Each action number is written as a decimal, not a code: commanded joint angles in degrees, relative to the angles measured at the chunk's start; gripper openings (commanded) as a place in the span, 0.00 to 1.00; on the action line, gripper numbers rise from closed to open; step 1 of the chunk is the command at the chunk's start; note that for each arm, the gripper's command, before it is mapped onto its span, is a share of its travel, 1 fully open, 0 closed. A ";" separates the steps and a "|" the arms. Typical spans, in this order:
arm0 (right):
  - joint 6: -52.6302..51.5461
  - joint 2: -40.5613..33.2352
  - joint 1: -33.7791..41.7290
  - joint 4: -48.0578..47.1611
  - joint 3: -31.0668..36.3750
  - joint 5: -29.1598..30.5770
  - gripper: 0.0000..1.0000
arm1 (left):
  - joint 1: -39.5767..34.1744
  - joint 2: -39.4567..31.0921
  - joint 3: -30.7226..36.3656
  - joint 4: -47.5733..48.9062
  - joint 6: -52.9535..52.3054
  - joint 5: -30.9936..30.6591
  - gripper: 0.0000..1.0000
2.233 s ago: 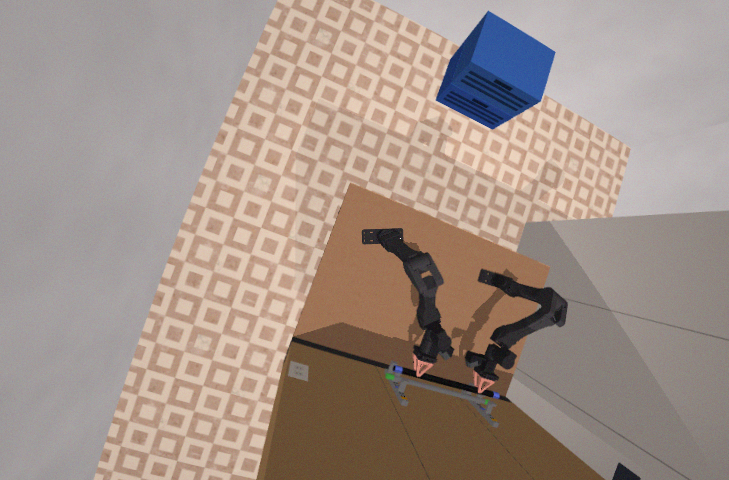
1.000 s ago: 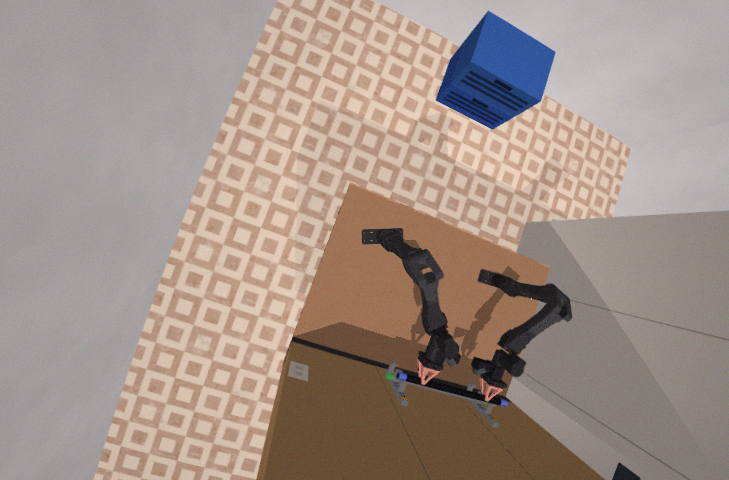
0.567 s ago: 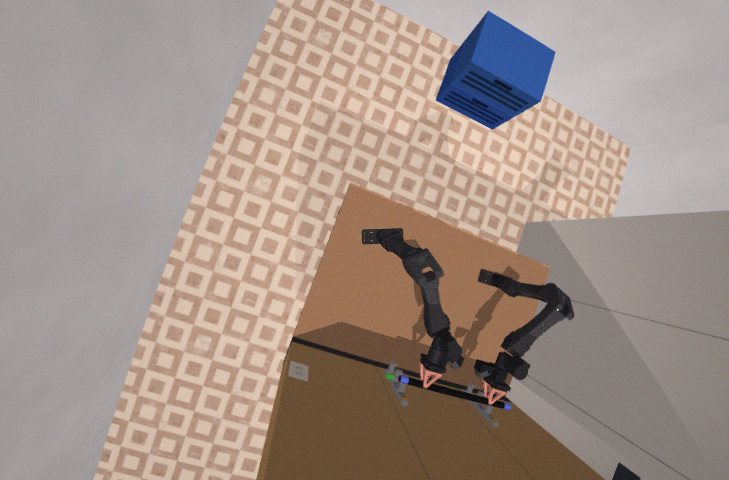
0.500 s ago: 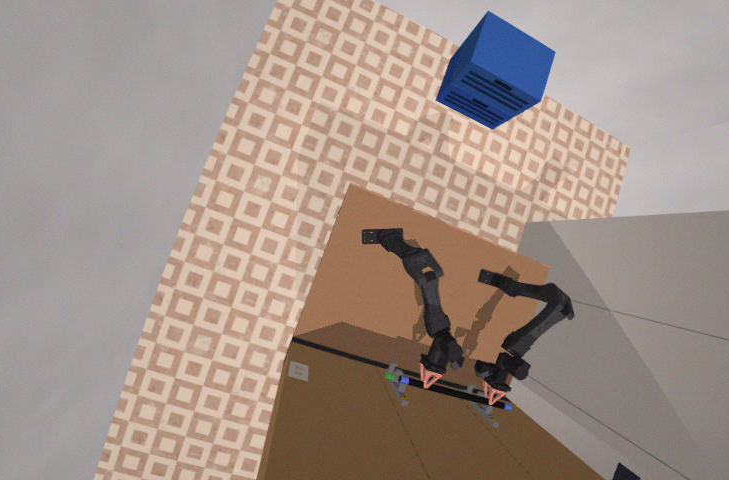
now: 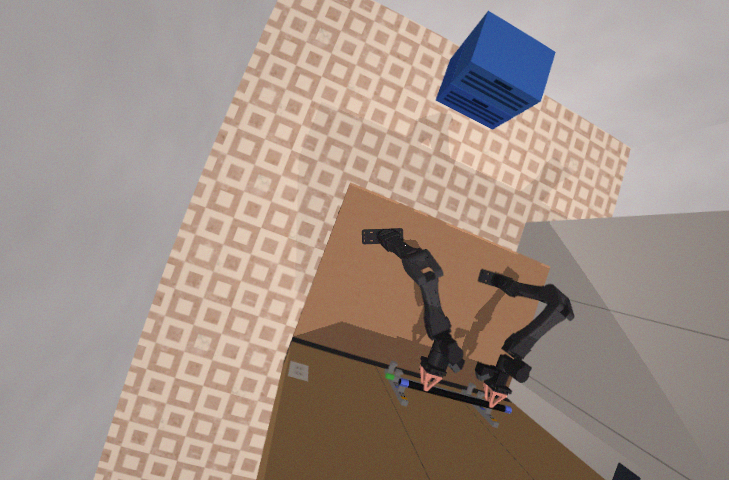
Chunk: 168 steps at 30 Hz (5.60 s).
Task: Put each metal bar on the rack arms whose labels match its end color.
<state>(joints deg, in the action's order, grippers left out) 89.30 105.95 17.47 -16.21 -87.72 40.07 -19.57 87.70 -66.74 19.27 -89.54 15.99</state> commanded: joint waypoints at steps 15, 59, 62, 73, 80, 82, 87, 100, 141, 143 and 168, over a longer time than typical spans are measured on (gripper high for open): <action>0.68 2.57 -1.64 -1.70 -2.88 -1.54 0.00 | 1.00 2.93 -2.71 1.96 -0.53 -0.81 0.00; 0.67 7.51 -3.79 0.00 -9.53 -3.70 0.00 | 2.09 8.49 -9.55 0.71 -0.54 -1.90 0.00; 0.67 7.51 -3.79 0.15 -9.69 -3.70 0.00 | 2.09 8.49 -9.73 0.53 -0.54 -1.90 0.00; 0.63 7.70 -3.80 -1.51 -8.16 -3.70 0.00 | 2.10 8.85 -8.04 2.52 -0.52 -1.91 0.00; 0.59 7.94 -3.79 -4.17 -5.66 -3.68 0.00 | 2.10 9.37 -5.27 5.73 -0.50 -1.91 0.00; 0.58 8.03 -3.79 -4.94 -4.97 -3.68 0.00 | 2.10 9.56 -4.51 6.69 -0.50 -1.91 0.00; 0.62 8.16 -3.79 -5.63 -4.46 -3.68 0.00 | 2.10 9.72 -3.92 7.49 -0.52 -1.90 0.00; 0.62 8.39 -3.80 -7.02 -3.33 -3.69 0.00 | 2.10 10.07 -2.83 8.94 -0.51 -1.91 0.00; 0.67 8.68 -3.80 -8.62 -2.04 -3.69 0.30 | 2.11 10.56 -1.61 10.68 -0.48 -1.92 0.31; 0.67 8.68 -3.80 -8.63 -2.04 -3.69 0.33 | 2.11 10.56 -1.61 10.68 -0.48 -1.92 0.34; 0.67 8.68 -3.80 -8.63 -2.03 -3.69 0.69 | 2.11 10.56 -1.61 10.68 -0.48 -1.92 0.70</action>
<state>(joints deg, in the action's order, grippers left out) 89.97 114.52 13.93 -24.53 -89.93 36.60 -17.98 98.30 -68.60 28.91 -90.19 14.59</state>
